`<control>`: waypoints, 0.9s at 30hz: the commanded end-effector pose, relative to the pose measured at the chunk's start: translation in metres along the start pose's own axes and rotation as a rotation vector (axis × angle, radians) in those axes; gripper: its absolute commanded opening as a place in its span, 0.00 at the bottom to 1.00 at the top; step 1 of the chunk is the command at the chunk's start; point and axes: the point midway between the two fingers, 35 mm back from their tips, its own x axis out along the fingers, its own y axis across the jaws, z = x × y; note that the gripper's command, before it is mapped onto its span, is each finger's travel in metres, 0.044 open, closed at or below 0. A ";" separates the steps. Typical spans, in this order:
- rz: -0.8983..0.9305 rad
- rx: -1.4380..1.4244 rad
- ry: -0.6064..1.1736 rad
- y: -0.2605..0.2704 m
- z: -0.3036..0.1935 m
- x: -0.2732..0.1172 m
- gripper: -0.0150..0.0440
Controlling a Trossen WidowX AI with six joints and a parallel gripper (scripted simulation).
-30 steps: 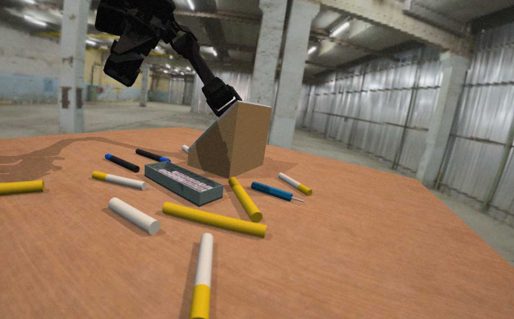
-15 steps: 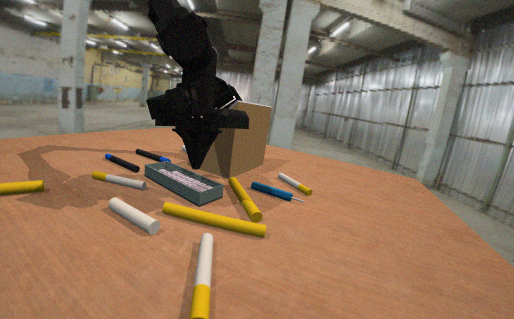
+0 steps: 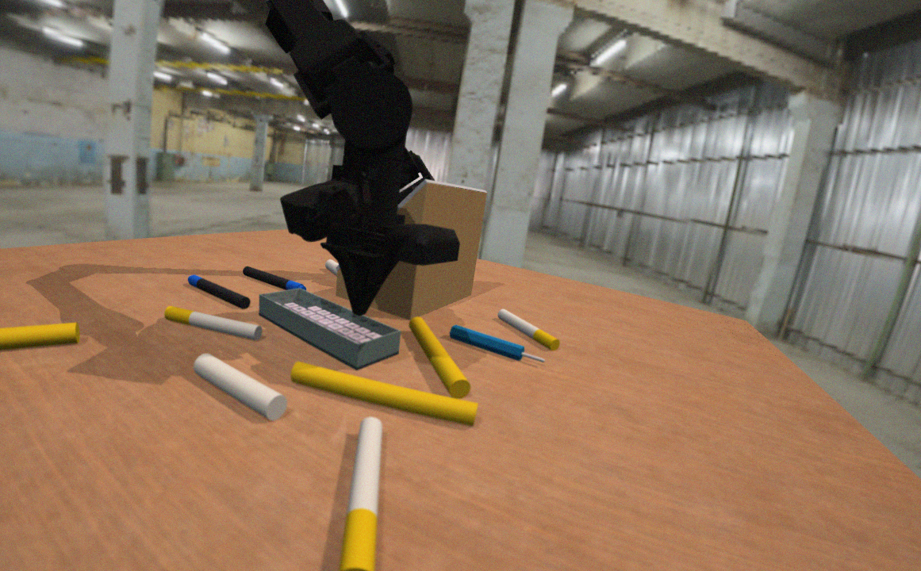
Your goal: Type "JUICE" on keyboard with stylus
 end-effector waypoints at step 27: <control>-0.015 -0.001 -0.001 -0.116 0.000 0.000 0.25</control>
